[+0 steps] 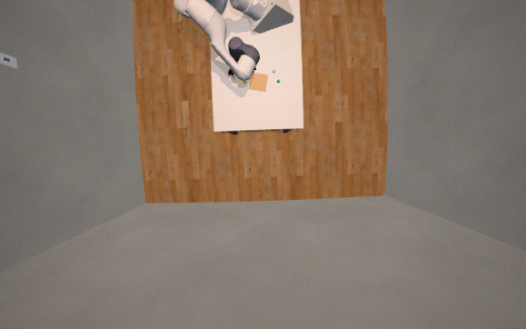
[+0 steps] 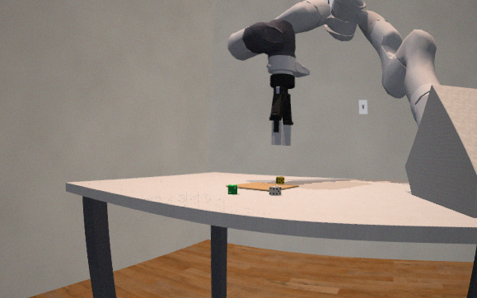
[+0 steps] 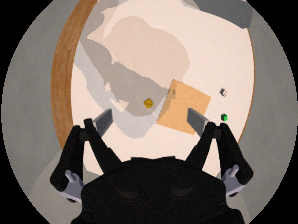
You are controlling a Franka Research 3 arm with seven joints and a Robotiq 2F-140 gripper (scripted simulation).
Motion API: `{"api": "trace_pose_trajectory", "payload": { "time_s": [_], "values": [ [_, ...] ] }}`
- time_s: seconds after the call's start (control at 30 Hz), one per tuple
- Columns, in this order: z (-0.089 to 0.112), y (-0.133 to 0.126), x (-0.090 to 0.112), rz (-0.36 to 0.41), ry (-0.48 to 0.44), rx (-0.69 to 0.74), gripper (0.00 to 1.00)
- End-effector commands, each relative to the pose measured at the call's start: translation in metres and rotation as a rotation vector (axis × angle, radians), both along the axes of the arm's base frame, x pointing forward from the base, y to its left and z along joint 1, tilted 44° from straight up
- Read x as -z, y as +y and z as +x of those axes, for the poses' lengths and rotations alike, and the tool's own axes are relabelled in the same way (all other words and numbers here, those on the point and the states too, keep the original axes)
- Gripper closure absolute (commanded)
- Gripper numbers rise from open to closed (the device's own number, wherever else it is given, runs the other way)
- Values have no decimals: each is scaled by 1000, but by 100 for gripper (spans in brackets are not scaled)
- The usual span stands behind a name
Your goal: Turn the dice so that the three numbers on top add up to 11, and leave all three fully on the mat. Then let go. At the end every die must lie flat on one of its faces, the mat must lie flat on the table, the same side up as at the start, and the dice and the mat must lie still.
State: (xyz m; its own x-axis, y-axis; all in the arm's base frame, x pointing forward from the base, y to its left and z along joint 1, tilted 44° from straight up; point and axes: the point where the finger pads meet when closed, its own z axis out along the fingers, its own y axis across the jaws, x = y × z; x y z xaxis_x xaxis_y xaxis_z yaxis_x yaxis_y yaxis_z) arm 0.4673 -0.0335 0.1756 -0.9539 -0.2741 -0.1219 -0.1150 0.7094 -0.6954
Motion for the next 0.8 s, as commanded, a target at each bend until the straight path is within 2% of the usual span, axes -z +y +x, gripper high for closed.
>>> {"api": "trace_pose_trajectory", "payload": {
  "time_s": [0.0,0.07,0.17,0.77],
  "values": [
    [0,-3,-1,-43,124,-114,0],
    [0,-3,-1,-43,124,-114,0],
    [1,-4,0,-65,177,-172,0],
    [3,-7,5,-140,359,-377,0]
  ]
}}
